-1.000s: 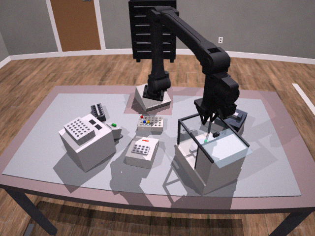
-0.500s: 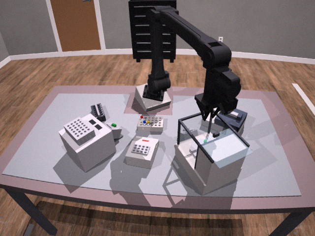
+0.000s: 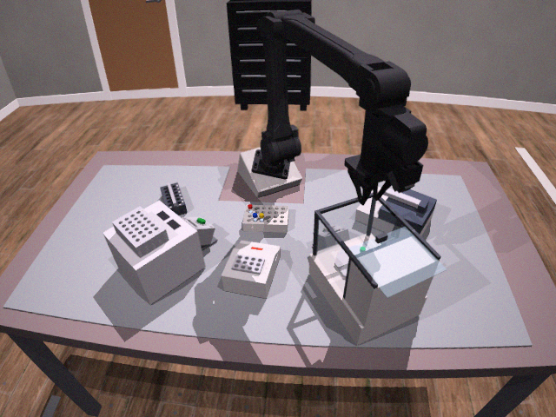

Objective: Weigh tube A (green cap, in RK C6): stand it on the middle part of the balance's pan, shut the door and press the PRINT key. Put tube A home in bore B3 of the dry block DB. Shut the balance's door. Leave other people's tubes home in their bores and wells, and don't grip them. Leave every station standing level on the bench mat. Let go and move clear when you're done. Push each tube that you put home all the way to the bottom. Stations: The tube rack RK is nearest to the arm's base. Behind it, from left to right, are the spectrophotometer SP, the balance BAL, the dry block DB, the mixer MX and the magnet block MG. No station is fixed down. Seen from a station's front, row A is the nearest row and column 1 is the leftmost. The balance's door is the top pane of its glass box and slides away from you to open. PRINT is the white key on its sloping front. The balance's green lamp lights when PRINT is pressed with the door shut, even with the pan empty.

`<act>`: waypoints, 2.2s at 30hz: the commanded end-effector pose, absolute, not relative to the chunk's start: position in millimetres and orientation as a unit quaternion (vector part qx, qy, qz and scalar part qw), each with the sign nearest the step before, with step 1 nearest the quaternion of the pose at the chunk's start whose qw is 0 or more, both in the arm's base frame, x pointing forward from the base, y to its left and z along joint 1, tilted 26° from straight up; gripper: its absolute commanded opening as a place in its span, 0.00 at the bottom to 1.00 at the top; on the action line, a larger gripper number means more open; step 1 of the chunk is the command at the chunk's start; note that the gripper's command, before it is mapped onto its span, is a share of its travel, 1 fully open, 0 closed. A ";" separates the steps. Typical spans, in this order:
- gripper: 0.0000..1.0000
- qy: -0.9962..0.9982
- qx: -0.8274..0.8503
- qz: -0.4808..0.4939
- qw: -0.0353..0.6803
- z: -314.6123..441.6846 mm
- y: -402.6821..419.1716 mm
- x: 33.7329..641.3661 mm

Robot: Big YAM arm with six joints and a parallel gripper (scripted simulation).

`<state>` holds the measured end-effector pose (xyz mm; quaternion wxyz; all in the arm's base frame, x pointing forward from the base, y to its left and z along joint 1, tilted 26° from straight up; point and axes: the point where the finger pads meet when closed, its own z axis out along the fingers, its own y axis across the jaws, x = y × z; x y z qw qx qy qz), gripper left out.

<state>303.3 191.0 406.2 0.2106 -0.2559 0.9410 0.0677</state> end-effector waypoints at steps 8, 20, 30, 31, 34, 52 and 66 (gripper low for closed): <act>0.36 0.936 -0.254 0.074 0.231 427.0 190.8 304.6; 0.36 0.936 -0.254 0.074 0.231 427.0 190.8 304.6; 0.36 0.936 -0.254 0.074 0.231 427.0 190.8 304.6; 0.36 0.936 -0.254 0.074 0.231 427.0 190.8 304.6; 0.36 0.936 -0.254 0.074 0.231 427.0 190.8 304.6; 0.30 0.945 -0.222 0.083 0.226 442.1 199.3 309.5; 0.30 0.971 -0.022 0.123 0.205 448.5 200.0 325.6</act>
